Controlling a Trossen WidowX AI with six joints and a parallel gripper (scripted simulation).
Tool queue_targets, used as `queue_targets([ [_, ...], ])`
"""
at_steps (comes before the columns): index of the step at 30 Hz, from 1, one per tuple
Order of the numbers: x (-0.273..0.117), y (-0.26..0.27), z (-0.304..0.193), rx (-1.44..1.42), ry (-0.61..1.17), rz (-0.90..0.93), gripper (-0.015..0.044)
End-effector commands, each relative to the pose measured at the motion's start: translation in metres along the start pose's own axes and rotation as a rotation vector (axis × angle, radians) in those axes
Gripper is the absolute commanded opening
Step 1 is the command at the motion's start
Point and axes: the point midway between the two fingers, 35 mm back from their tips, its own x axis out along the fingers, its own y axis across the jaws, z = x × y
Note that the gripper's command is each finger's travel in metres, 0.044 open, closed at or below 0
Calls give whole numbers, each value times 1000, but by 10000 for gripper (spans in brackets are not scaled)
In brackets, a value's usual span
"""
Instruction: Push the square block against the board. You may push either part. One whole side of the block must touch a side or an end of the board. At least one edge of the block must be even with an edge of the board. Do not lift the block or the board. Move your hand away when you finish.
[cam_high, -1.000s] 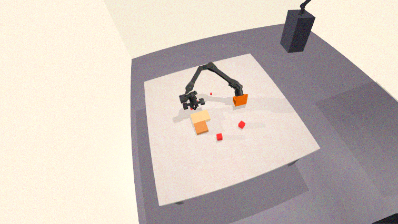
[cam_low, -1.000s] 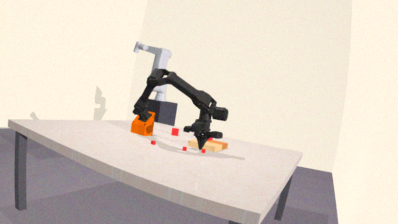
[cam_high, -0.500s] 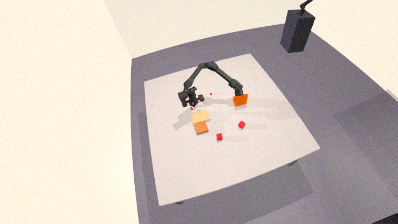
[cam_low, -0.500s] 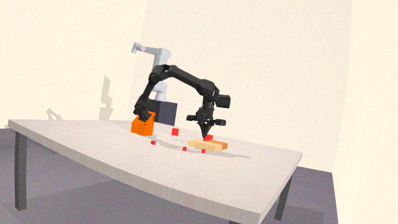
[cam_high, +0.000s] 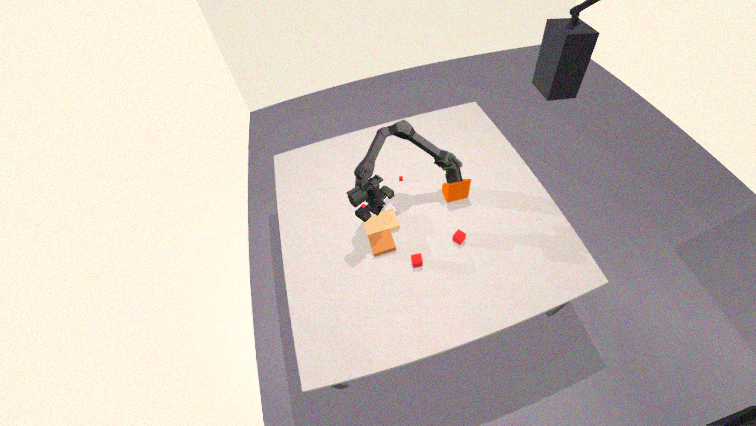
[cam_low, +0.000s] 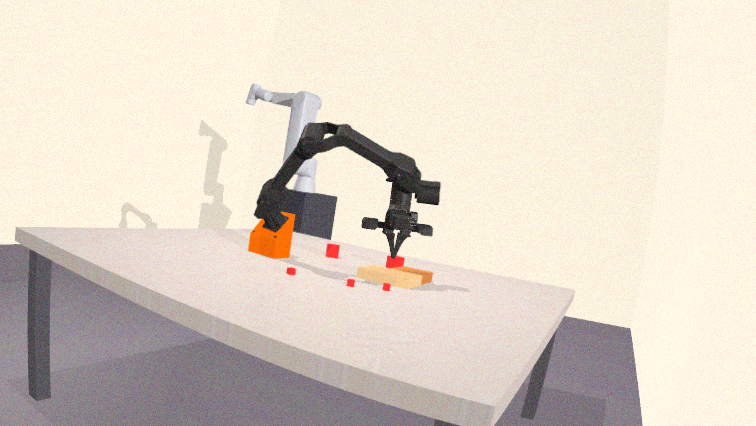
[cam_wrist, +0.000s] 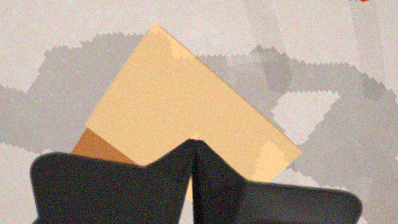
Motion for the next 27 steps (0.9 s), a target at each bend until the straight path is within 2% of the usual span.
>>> queue_targets([
  [1,3,2,-19,-121,10,-6,0],
  [21,5,4,-119,-794,11,-23,0],
  [25,6,4,-122,-817,11,-24,0],
  [27,18,5,-122,-817,11,-24,0],
])
